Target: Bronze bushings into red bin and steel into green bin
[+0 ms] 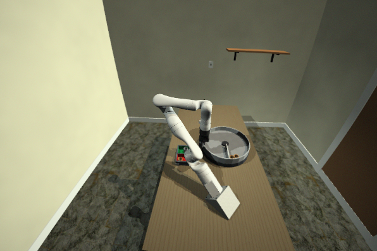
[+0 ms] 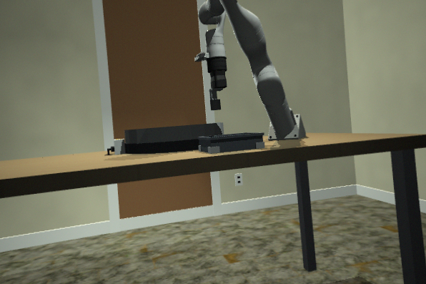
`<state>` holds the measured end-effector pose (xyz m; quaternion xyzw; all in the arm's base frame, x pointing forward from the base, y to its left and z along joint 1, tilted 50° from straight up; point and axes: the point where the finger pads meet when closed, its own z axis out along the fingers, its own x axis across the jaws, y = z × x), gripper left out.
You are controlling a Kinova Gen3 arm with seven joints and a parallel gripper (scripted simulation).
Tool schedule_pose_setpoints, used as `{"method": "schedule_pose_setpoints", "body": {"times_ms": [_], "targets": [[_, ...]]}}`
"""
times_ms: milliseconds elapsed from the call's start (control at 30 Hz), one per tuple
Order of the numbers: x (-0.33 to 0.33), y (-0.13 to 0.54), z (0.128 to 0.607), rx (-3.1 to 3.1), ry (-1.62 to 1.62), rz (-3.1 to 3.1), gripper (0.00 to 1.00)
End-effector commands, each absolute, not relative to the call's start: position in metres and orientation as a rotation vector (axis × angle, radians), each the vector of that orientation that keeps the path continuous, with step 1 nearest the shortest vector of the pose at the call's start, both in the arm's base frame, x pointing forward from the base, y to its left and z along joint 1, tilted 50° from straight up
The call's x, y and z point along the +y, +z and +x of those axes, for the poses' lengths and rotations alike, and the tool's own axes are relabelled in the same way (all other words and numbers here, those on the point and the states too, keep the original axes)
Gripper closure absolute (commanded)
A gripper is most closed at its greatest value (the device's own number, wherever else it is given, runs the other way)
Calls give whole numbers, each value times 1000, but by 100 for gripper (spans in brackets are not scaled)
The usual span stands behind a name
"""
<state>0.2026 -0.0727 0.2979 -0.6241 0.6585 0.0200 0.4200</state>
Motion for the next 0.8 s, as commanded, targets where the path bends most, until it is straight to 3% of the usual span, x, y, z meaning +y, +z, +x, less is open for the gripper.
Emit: {"method": "schedule_pose_setpoints", "body": {"times_ms": [0, 767], "targets": [[-46, 328, 205, 1655, 29, -1559, 100], [55, 409, 201, 1796, 127, -1400, 100]]}}
